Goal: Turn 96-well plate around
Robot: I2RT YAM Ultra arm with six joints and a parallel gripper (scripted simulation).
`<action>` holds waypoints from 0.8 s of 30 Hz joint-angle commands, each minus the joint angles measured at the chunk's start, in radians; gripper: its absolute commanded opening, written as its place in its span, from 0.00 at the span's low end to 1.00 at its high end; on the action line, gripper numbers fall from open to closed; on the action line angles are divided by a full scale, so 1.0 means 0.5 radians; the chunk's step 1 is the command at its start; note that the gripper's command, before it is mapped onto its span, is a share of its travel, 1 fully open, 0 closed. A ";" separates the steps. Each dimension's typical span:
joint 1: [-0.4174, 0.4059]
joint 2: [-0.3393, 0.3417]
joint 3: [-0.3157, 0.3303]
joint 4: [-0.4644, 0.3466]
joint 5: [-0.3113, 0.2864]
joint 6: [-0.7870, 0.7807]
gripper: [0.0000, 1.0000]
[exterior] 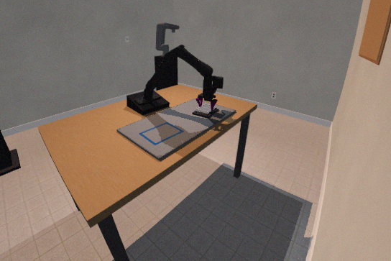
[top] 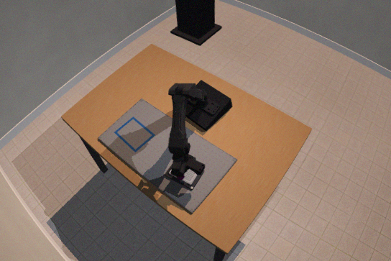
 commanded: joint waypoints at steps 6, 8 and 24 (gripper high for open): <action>-0.025 -0.067 0.009 0.042 -0.024 -0.014 0.00; -0.025 -0.065 -0.007 0.042 -0.023 -0.015 0.00; -0.010 -0.063 -0.049 0.063 -0.025 -0.015 0.00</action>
